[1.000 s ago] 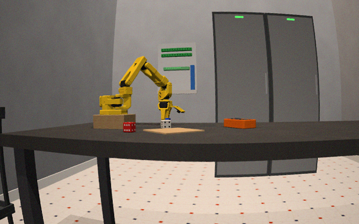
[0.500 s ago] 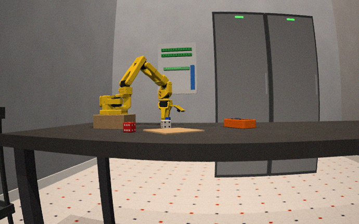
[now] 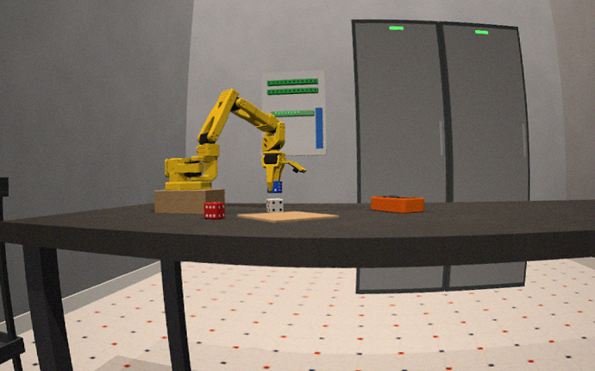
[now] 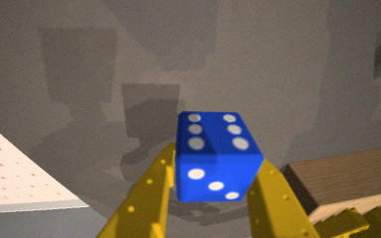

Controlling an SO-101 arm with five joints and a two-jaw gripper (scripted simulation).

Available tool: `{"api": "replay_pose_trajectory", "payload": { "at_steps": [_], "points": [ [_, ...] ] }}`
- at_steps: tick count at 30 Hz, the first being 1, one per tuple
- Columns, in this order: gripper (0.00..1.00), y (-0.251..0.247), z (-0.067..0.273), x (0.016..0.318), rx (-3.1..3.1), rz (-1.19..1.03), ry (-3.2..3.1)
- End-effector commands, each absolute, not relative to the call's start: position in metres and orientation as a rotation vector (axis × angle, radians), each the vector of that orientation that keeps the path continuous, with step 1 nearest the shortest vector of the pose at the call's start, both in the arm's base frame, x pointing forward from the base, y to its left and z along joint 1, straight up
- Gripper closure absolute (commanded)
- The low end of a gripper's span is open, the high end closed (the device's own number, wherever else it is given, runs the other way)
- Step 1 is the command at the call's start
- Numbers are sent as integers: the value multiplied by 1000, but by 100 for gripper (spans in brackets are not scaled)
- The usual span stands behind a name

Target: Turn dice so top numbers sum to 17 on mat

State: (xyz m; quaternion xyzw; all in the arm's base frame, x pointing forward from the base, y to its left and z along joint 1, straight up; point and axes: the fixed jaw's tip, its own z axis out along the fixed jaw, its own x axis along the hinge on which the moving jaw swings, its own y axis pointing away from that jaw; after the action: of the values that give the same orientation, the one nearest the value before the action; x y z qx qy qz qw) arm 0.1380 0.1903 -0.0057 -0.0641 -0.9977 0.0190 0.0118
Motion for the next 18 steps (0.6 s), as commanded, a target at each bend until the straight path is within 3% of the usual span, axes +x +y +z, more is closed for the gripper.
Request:
{"api": "replay_pose_trajectory", "payload": {
  "at_steps": [1, 18],
  "points": [
    [100, 191, 8, 141, -203, 29, -3123],
    [100, 191, 10, 143, -127, -18, -3147]
  ]
}}
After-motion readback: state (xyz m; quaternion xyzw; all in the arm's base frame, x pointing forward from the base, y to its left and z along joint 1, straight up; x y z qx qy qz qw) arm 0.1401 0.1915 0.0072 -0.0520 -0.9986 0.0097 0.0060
